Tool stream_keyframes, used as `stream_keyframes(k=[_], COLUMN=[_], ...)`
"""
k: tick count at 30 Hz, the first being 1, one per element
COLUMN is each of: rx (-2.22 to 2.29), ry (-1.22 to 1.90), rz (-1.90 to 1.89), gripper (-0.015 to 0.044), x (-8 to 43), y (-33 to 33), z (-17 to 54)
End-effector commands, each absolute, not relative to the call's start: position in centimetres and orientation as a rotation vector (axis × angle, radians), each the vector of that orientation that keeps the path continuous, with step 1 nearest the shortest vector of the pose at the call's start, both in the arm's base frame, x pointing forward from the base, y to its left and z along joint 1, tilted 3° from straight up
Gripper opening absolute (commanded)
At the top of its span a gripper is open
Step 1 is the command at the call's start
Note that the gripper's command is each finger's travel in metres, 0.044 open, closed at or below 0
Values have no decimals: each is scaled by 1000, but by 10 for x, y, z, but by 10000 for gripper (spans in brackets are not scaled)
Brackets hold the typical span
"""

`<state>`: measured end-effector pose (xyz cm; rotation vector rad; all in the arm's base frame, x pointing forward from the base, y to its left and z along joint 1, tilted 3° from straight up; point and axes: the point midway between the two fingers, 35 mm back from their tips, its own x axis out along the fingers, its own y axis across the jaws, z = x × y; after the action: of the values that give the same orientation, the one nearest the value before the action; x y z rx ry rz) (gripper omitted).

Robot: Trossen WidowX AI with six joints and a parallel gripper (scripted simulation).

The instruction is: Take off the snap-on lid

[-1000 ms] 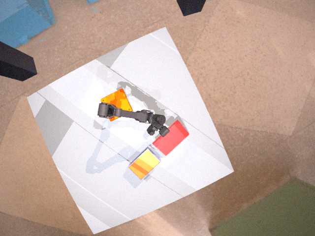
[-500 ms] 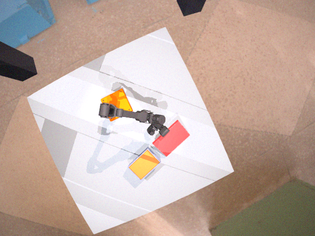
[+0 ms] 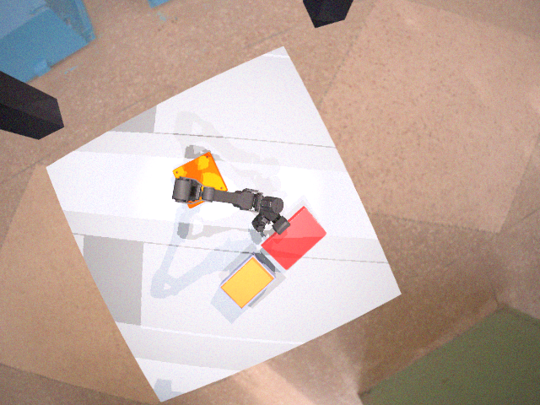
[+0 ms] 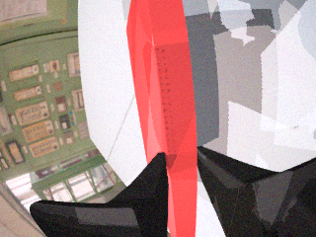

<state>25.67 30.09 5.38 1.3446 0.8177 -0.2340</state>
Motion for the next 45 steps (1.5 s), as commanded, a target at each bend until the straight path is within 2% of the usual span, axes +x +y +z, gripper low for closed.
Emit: stream_keyframes(k=[1, 23, 33, 35, 41, 45], rx=[1323, 1323, 1323, 1323, 1322, 1322], ry=[828, 828, 828, 828, 828, 829], rz=[-255, -255, -254, -254, -255, -256], gripper=[0, 0, 263, 275, 433, 440], x=[255, 254, 257, 257, 247, 239], y=[297, 297, 300, 300, 296, 292], z=[40, 23, 34, 34, 33, 33])
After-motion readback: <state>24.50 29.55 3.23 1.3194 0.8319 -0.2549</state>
